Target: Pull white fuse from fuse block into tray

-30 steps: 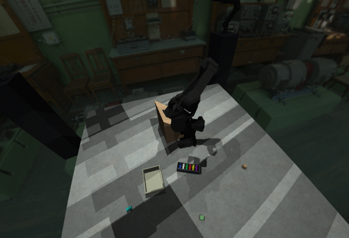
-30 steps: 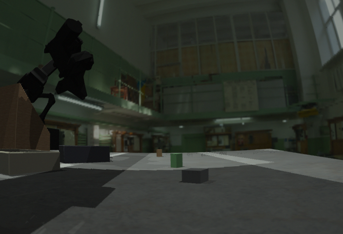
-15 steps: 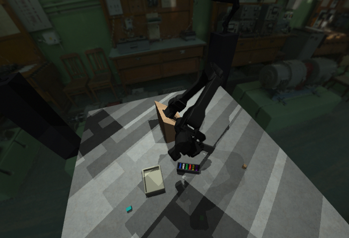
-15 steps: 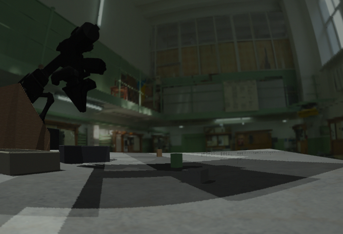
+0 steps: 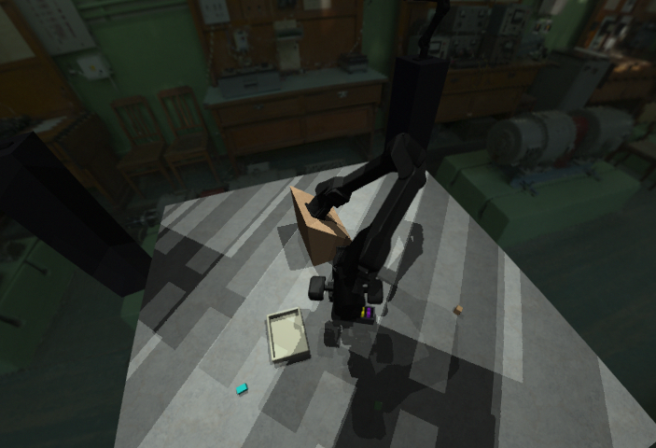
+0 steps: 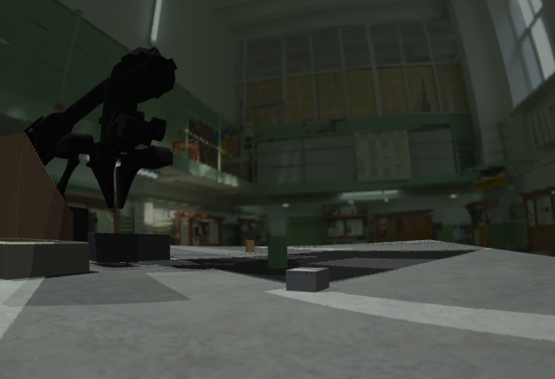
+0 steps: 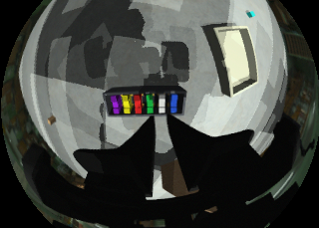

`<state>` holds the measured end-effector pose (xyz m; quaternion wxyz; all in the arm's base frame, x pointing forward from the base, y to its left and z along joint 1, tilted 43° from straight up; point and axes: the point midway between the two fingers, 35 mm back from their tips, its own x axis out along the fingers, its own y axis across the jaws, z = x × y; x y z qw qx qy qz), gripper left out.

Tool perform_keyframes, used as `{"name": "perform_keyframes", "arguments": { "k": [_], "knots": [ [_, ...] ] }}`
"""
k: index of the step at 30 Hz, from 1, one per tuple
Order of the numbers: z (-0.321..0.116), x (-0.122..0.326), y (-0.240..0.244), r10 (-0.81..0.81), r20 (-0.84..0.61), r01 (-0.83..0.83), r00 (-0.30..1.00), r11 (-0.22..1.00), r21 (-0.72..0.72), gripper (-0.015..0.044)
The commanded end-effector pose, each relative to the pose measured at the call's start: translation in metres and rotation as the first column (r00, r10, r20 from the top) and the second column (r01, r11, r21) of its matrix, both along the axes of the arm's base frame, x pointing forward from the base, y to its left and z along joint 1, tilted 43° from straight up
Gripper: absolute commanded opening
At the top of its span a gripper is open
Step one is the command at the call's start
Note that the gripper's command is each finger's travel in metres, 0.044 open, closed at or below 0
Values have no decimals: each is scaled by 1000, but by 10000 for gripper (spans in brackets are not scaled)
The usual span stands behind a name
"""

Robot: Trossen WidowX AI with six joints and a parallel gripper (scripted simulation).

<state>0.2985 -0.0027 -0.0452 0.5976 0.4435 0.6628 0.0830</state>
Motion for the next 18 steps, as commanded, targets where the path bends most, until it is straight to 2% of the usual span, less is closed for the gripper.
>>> {"name": "perform_keyframes", "arguments": {
  "k": [1,18],
  "knots": [
    [-5,2,-1,-38,-63,38,997,999,-13,66],
    [-13,2,6,-38,-63,38,997,999,-13,66]
  ]
}}
